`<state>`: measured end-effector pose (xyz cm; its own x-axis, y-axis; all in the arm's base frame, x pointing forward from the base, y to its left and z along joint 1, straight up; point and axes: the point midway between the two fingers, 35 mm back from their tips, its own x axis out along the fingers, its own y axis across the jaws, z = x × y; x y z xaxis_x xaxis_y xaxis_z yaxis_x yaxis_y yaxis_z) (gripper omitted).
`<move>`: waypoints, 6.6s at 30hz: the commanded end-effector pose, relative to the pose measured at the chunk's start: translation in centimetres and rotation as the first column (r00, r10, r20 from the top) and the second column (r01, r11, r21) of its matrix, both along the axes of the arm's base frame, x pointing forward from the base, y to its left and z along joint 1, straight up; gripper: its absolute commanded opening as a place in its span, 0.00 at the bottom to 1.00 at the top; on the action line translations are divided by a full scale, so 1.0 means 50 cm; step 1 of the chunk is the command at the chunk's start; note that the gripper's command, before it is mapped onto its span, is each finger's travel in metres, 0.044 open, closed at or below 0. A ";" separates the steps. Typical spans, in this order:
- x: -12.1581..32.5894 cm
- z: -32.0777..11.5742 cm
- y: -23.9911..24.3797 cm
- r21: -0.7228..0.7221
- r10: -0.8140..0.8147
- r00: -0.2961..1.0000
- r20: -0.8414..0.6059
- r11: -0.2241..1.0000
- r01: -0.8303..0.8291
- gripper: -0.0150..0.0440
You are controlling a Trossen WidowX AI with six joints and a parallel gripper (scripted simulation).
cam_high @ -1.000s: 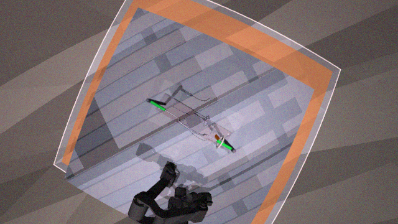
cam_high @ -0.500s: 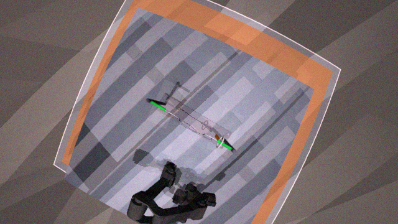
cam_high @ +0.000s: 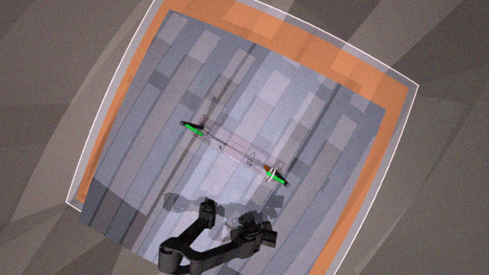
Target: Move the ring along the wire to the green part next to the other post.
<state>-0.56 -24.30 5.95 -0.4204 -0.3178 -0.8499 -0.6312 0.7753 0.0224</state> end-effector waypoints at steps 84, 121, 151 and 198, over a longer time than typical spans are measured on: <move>0.539 0.122 0.181 0.582 -0.591 -0.364 0.720 0.800 -0.148 0.53; 0.644 0.101 0.177 0.581 -0.591 -0.370 0.717 0.799 -0.152 0.53; 0.644 0.100 0.179 0.579 -0.591 -0.365 0.719 0.801 -0.155 0.00; 0.643 0.138 0.174 0.579 -0.590 -0.368 0.719 0.801 -0.153 0.00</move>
<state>31.59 -15.66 12.78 0.9821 -0.0981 -0.1607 0.0971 0.9952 -0.0141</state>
